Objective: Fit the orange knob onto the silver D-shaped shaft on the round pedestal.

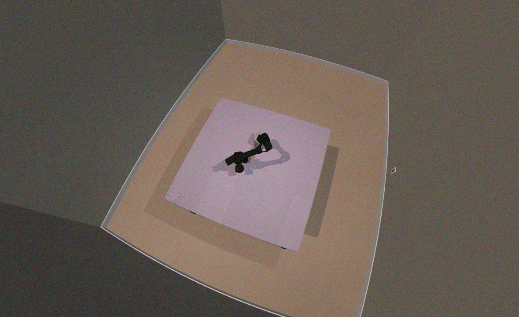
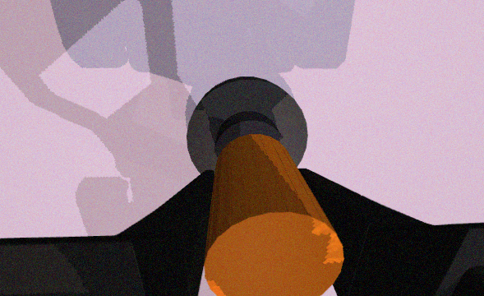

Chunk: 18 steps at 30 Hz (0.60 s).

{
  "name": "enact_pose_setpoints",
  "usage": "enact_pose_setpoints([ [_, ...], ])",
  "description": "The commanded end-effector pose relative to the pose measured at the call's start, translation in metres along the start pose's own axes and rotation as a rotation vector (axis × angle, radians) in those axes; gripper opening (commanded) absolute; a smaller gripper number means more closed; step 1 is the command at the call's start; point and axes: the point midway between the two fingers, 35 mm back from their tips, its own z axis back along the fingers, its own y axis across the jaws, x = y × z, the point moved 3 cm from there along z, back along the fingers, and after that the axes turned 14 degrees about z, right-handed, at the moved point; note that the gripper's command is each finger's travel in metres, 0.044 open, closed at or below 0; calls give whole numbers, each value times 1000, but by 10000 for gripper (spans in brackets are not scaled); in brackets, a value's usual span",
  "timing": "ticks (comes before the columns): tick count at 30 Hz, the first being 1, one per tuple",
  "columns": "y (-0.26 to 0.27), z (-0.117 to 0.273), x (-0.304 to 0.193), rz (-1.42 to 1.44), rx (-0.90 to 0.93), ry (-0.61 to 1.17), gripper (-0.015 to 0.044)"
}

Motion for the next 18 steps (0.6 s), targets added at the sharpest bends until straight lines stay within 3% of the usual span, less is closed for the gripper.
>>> enact_pose_setpoints([
  [1,-1,0,-1,7,-2,1,0],
  [11,-1,4,-1,16,-2,2,0],
  [18,0,2,-1,217,-2,2,0],
])
